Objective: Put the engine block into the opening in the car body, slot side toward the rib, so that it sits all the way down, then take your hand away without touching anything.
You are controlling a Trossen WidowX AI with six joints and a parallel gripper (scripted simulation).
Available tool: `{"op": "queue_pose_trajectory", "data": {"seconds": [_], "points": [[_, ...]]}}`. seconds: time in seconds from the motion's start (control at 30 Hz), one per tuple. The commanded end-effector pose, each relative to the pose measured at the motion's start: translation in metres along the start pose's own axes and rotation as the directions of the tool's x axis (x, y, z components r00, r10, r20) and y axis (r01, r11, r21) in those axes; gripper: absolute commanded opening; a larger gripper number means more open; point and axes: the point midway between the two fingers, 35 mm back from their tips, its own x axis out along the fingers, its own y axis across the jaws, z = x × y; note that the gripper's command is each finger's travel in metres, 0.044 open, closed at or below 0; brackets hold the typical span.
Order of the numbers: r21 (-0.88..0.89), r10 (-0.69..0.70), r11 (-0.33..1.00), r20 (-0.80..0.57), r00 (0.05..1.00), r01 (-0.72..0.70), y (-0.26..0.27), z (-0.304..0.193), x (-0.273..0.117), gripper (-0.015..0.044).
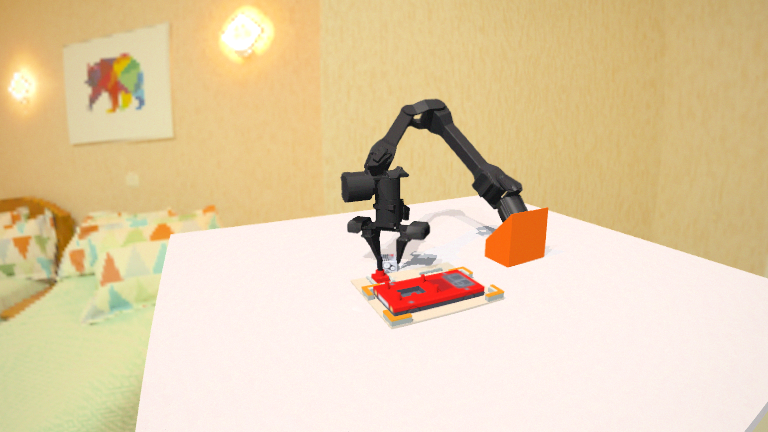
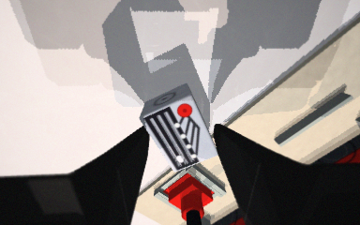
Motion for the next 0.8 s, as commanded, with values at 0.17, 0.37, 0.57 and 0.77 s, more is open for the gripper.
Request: {"op": "queue_pose_trajectory", "data": {"seconds": [0.17,0.37,0.57,0.77], "points": [[-0.004,0.002,1.000,0.002,1.000,-0.002,-0.0002,0.0003,0.0005,0.0012],[-0.004,0.002,1.000,0.002,1.000,-0.002,-0.0002,0.0003,0.0005,0.0000],[-0.004,0.002,1.000,0.002,1.000,-0.002,-0.0002,0.0003,0.0005,0.0000],[-0.004,0.002,1.000,0.002,1.000,-0.002,-0.0002,0.0003,0.0005,0.0000]]}}
